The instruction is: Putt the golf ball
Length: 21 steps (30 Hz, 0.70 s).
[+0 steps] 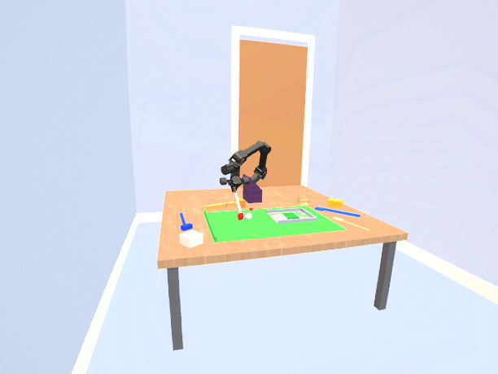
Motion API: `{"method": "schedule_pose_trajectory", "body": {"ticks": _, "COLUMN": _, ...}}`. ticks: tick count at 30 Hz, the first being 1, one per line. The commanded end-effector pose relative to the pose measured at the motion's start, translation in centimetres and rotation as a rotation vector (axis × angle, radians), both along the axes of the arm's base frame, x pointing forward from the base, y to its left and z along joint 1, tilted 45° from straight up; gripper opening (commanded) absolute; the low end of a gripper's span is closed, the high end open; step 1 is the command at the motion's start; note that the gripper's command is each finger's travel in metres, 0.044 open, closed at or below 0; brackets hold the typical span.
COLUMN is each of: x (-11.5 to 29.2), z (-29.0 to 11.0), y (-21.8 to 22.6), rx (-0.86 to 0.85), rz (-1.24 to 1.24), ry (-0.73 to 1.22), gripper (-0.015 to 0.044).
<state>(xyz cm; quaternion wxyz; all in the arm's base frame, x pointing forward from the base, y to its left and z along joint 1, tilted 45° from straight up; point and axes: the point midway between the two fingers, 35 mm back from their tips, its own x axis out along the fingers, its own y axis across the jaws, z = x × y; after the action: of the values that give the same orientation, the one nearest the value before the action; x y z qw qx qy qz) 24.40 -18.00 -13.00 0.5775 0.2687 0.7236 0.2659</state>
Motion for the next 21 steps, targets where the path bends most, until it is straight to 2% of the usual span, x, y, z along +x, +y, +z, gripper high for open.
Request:
{"method": "schedule_pose_trajectory", "body": {"ticks": 1, "x": 0.0, "z": 0.0, "y": -0.1, "rx": -0.001, "rz": -0.002, "ry": -0.001, "gripper": 0.0000}}
{"method": "schedule_pose_trajectory", "body": {"ticks": 21, "x": -0.3, "z": -2.2, "y": -2.0, "rx": 0.002, "rz": -0.014, "ry": -0.002, "gripper": 0.0000}}
